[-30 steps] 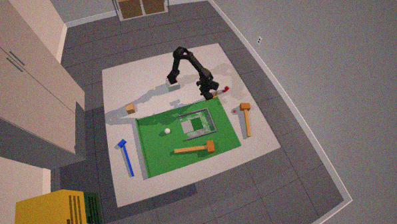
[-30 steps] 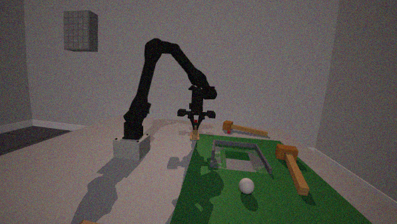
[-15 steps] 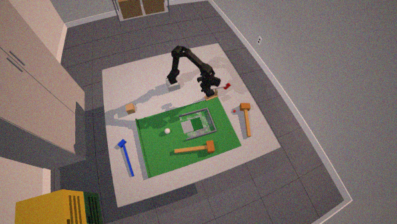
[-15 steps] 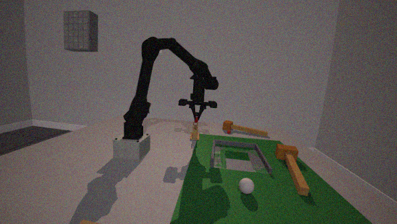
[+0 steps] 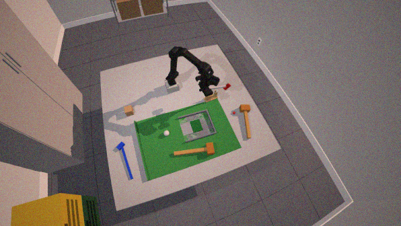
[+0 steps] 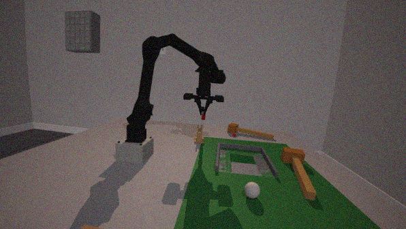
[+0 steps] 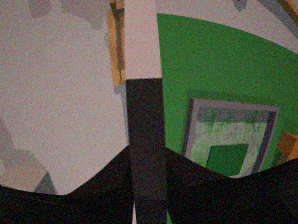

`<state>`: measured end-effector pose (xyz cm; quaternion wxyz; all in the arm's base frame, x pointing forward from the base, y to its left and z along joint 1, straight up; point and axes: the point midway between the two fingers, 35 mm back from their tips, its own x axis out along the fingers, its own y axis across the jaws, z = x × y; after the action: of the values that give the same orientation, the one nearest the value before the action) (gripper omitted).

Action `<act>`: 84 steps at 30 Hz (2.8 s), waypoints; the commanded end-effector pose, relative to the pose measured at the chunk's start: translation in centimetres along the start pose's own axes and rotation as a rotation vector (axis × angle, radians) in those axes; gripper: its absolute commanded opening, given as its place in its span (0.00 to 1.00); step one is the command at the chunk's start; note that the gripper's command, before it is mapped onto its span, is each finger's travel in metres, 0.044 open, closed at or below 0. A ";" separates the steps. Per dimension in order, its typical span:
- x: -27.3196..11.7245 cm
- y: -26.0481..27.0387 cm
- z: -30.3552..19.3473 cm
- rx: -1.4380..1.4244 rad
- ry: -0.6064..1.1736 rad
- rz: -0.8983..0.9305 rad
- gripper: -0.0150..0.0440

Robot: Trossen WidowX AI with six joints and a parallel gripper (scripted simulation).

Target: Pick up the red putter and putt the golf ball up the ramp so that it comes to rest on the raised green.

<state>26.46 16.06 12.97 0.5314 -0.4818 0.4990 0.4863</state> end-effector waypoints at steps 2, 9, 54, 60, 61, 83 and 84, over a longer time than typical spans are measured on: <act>-0.1 -1.3 -2.5 0.073 0.009 -0.012 0.25; -0.2 -2.7 -5.6 0.225 0.010 -0.023 0.25; -0.3 -2.8 -28.5 1.115 0.035 -0.047 0.25; -0.2 -1.6 -31.4 1.232 0.038 -0.046 0.25; -0.2 -1.4 -31.9 1.251 0.038 -0.046 0.25; -0.1 5.4 -40.7 1.667 0.042 -0.044 0.25; -0.1 5.5 -40.8 1.670 0.042 -0.044 0.25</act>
<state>19.08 -23.66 11.45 0.7128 0.0369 0.6986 -0.0500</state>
